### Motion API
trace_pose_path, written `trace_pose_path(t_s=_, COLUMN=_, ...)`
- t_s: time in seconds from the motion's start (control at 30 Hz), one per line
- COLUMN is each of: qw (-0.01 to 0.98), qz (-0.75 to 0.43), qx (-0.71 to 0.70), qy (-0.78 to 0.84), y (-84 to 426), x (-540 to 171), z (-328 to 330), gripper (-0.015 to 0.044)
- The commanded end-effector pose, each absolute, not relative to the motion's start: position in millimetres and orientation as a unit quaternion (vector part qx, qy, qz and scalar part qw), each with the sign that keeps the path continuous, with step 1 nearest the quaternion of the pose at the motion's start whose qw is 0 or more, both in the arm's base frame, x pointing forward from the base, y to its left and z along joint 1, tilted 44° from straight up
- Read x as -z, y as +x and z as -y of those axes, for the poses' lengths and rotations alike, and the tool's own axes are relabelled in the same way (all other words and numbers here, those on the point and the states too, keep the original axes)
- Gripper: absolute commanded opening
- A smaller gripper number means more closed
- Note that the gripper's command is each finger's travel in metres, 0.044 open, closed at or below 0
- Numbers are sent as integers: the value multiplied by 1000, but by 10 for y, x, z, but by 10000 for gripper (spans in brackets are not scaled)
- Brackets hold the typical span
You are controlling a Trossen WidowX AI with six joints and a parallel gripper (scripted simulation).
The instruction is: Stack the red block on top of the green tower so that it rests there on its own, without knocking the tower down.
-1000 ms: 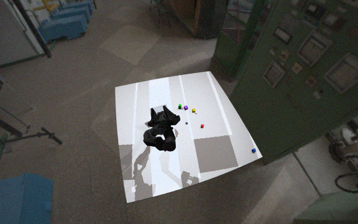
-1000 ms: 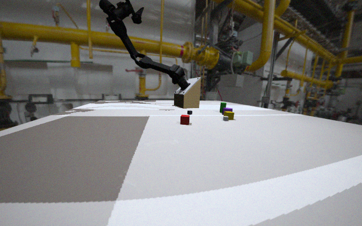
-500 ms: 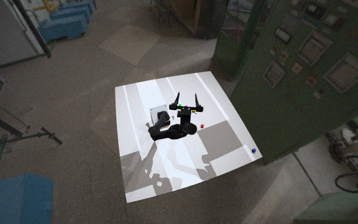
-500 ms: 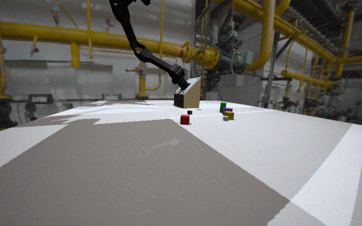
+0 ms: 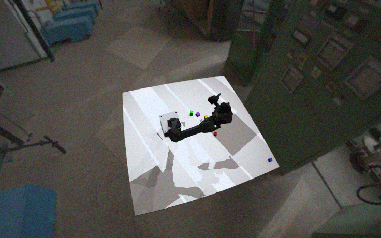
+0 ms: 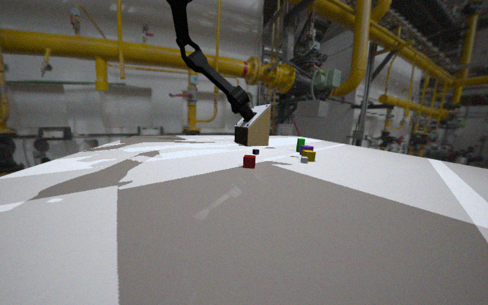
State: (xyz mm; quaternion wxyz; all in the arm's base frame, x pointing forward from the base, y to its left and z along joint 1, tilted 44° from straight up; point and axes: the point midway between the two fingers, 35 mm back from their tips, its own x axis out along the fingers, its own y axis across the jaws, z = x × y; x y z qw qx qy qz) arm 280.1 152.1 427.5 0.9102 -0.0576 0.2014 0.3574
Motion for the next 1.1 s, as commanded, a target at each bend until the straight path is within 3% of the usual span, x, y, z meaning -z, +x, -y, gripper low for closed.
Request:
trace_pose_path(t_s=0.0, qw=924, qz=-293, qx=-244, qy=-33, y=3290, x=-3752, z=-1243, gripper=440)
trace_pose_path(t_s=0.33, qw=893, qz=-448, qx=47, qy=-3, y=3911, x=-2549, z=-325, gripper=440)
trace_pose_path(t_s=0.73, qw=752, qz=-534, qx=381, qy=-73, y=3768, x=-1320, z=894, gripper=440)
trace_pose_path(t_s=1.07, qw=734, qz=-535, qx=408, qy=-86, y=3767, x=-1229, z=996, gripper=440)
